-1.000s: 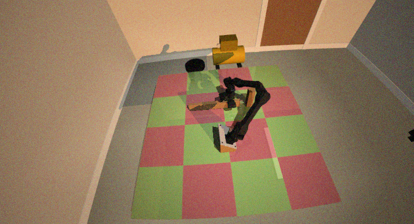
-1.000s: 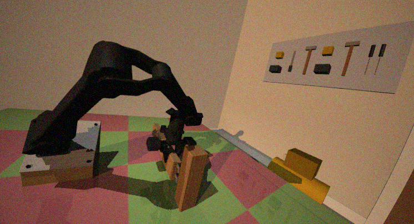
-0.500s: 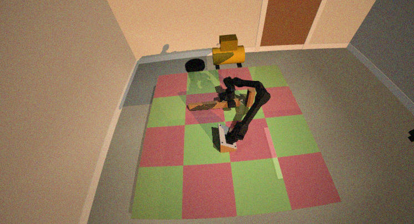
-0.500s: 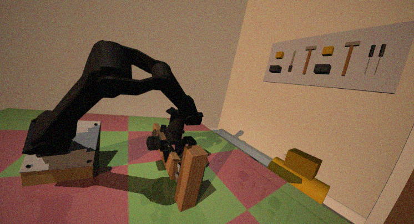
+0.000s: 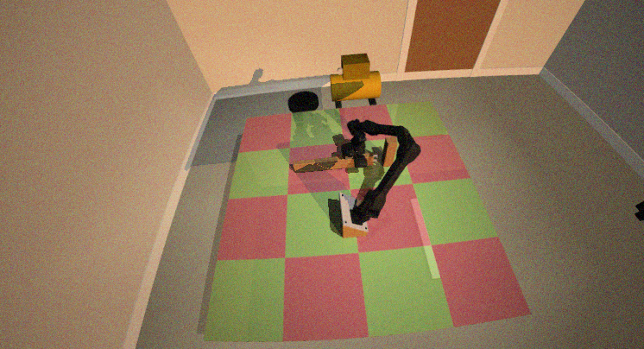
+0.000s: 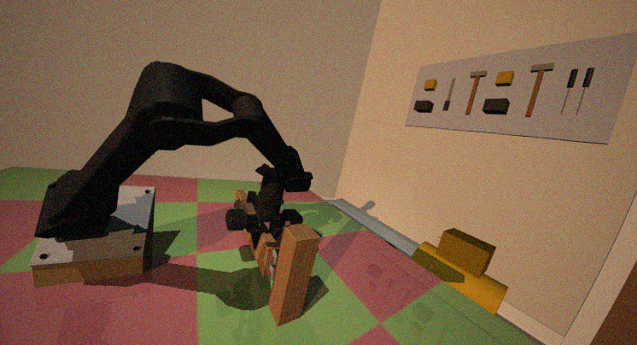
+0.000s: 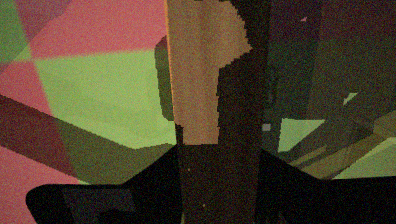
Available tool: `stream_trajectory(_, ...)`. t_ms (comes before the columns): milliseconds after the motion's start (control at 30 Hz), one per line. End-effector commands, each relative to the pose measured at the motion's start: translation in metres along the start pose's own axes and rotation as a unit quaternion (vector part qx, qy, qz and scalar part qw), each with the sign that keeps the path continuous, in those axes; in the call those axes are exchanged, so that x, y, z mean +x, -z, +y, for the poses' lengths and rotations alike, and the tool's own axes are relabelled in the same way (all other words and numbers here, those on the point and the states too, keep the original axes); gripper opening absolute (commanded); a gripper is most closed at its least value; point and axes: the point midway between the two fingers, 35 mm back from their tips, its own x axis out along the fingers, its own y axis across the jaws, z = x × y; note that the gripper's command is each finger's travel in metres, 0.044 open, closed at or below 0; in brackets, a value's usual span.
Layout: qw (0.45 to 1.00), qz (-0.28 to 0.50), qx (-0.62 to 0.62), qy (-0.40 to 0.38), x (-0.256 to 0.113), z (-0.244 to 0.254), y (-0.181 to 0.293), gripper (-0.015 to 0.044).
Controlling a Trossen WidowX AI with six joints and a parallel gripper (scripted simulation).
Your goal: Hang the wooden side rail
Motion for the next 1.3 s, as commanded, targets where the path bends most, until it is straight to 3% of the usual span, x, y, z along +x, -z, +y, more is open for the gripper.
stream_trajectory(0,1.0,-0.003,0.003,0.011,-0.0079,-0.0041,-0.0011,0.0)
stream_trajectory(1267,1.0,-0.003,0.003,0.011,-0.0045,-0.0081,0.0028,0.0)
